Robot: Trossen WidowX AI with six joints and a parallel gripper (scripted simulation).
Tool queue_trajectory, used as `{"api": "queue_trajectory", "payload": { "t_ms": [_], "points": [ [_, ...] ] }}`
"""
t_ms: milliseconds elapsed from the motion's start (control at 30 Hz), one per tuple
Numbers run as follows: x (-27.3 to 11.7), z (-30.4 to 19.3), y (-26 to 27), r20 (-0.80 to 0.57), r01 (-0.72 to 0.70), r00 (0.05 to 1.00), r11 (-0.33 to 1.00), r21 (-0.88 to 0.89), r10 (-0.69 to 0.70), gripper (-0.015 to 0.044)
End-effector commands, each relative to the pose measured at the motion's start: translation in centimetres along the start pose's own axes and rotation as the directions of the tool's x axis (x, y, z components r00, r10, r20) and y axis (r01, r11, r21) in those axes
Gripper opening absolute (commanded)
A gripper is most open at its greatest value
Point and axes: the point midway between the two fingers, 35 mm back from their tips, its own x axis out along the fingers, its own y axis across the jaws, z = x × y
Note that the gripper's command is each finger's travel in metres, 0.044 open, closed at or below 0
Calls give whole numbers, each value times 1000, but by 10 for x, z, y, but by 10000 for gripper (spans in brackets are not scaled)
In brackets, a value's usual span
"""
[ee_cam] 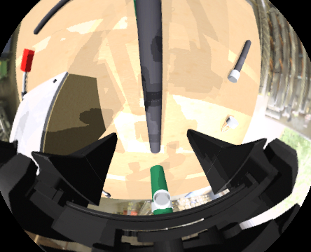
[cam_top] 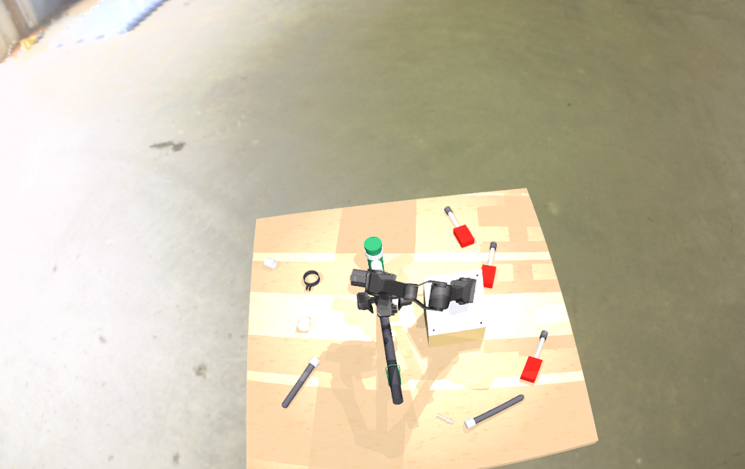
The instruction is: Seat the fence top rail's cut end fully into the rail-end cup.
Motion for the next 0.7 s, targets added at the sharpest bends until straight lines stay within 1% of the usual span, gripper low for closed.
{"api": "queue_trajectory", "payload": {
  "t_ms": [0,100,267,367,500,667],
  "points": [
    [1,-1,-2,-9,-13,1000,998,-55,12,440],
    [4,-1,-2,-9,-13,1000,998,-55,12,440],
    [37,-1,-1,-7,-13,1000,998,-55,12,440],
    [38,-1,-1,-7,-13,1000,998,-55,12,440],
    [51,-1,-1,-7,-13,1000,998,-55,12,440],
    [53,-1,-1,-7,-13,1000,998,-54,12,440]
  ]
}}
